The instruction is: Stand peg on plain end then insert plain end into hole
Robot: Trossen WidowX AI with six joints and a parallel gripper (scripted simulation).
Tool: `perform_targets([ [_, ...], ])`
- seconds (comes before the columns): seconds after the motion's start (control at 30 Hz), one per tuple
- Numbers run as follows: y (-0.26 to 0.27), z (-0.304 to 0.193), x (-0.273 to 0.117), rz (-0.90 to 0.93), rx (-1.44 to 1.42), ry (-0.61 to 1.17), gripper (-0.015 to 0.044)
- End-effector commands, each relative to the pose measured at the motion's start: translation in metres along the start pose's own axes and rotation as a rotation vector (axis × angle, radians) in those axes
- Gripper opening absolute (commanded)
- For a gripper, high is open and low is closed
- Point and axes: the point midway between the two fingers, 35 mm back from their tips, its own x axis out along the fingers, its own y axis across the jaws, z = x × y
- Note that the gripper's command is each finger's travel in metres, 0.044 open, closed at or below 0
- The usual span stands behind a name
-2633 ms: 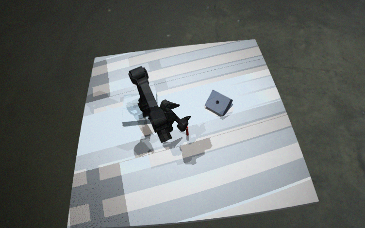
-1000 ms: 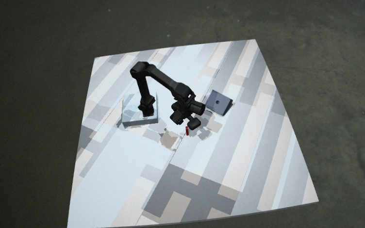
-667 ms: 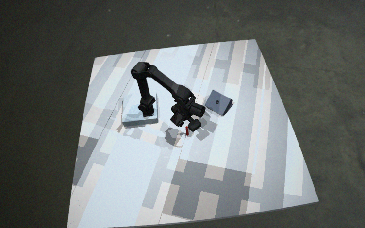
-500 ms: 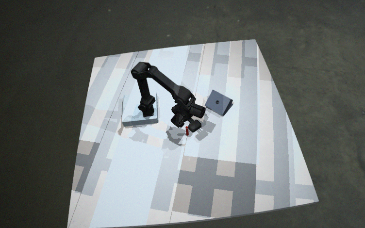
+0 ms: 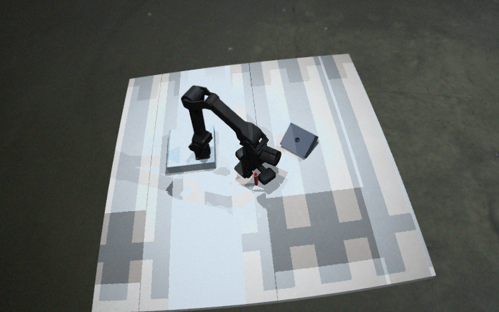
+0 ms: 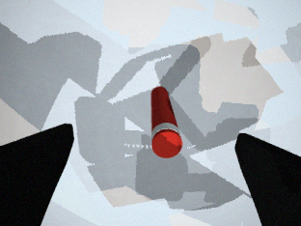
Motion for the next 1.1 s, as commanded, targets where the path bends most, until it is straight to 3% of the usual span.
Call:
perform_targets([
  [0.0, -0.002, 0.002, 0.009, -0.009, -0.006, -0.009, 0.044],
  [0.6, -0.004, 0.002, 0.032, -0.01, -0.006, -0.009, 0.044],
  [1.07, -0.003, 0.001, 0.028, -0.004, 0.0, -0.002, 0.0072],
])
